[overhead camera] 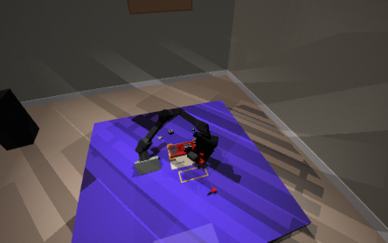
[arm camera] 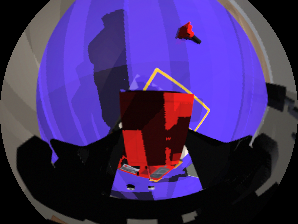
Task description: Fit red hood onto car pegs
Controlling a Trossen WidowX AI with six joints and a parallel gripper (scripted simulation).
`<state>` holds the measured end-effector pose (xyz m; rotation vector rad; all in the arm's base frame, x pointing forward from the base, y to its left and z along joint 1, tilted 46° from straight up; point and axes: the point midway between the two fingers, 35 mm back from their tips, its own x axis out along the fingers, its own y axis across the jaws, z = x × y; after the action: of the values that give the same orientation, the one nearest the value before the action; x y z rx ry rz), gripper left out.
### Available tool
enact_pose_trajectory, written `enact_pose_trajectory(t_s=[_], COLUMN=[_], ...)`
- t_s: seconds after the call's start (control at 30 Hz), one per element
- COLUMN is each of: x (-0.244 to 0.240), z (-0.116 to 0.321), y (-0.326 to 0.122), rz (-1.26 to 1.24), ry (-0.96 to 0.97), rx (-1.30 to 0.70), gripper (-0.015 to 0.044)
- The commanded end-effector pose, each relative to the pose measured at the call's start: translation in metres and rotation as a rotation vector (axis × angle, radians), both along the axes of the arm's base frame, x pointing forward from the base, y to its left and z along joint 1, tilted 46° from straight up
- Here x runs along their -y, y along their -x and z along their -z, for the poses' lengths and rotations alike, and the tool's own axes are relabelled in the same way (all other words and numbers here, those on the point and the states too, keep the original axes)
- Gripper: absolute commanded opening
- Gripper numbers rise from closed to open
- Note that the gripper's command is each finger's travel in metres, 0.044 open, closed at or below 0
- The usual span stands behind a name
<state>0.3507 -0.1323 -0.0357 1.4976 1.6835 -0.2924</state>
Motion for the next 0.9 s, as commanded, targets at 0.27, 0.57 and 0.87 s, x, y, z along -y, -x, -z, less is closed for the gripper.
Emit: enact_pose_trajectory(t_s=[0.27,0.57,0.87], x=[-0.034,-0.064,-0.094], z=[-0.046,-0.076,-0.104], y=[-0.004,0.001,0.010], rz=[-0.206,-0.376,-0.547], ry=[0.033,0.051,0.066], rx=[0.225,0.397,0.570], gripper=[0.0000,0.0000,0.0000])
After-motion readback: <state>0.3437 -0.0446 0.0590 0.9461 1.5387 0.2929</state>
